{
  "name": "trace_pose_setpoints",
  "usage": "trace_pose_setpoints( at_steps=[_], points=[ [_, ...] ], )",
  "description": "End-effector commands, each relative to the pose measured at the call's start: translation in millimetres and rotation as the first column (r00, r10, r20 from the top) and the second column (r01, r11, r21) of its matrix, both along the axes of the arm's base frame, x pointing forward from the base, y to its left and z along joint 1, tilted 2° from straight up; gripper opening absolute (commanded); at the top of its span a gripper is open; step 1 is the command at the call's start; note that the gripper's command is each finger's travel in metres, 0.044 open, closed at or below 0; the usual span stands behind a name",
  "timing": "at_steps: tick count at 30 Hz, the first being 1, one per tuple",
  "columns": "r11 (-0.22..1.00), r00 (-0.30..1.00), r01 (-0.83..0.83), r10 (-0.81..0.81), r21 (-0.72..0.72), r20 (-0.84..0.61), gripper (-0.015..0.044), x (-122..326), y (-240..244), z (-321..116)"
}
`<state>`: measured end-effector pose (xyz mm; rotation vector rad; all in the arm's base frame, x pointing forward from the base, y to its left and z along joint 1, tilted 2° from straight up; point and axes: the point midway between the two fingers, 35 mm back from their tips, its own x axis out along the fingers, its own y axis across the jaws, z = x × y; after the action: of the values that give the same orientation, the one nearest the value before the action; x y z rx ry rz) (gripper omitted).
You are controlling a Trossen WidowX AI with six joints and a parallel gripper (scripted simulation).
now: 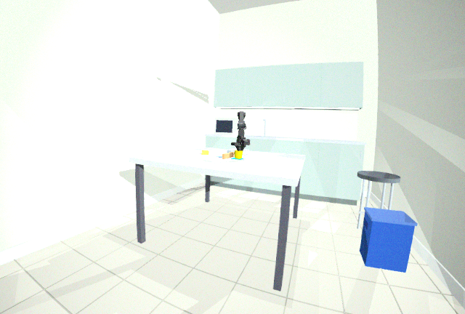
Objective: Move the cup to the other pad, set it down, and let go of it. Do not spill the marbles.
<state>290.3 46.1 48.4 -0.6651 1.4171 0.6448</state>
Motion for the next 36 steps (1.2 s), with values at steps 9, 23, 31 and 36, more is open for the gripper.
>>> trace_pose_setpoints(
  at_steps=[9, 23, 31, 36],
  points=[
    [1.000, 1.000, 0.003, -0.003, -0.001, 0.009, 0.0146, 1, 0, 21],
    [1.000, 1.000, 0.006, -0.006, -0.004, 0.004, 0.0146, -4, 1, 42],
    [1.000, 1.000, 0.001, -0.001, -0.001, -0.006, 0.0252, -6, 1, 40],
    [1.000, 1.000, 0.001, -0.001, -0.001, -0.006, 0.0383, -6, 1, 41]
  ],
)
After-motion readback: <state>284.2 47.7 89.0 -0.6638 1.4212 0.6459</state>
